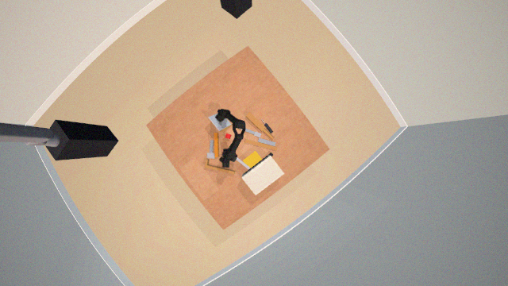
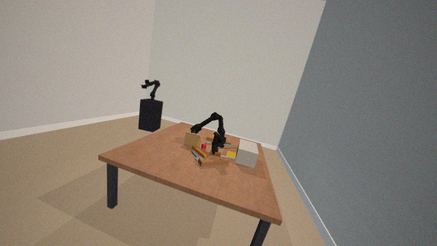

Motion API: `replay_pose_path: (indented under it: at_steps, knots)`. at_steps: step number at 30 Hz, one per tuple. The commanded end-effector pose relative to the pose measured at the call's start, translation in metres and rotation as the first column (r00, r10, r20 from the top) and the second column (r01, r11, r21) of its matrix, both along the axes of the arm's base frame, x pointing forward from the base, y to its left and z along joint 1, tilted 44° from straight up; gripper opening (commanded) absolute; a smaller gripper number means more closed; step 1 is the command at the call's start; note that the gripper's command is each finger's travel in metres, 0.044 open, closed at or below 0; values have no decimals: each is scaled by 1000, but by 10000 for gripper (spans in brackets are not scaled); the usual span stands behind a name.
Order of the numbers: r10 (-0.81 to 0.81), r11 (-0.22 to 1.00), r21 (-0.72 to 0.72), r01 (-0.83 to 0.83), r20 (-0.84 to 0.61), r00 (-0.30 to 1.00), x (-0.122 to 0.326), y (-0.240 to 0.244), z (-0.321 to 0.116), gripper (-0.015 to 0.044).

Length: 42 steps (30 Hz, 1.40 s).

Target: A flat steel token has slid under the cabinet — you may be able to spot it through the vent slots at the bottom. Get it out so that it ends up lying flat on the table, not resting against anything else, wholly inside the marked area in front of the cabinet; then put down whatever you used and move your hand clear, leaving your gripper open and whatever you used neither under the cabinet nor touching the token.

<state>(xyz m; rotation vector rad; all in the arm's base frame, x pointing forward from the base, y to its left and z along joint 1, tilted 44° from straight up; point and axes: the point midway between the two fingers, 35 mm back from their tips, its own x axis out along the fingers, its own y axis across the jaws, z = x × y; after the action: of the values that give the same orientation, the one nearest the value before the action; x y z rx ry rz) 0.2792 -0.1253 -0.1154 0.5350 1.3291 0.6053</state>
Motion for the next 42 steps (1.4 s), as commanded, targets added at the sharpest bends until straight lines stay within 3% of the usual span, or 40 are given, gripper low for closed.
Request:
replay_pose_path:
  at_steps: [1,42]
  knots:
    - [0,1000,-2,0,3,1000,7,-1,1,0]
    - [0,1000,-2,0,6,1000,57,-2,9,0]
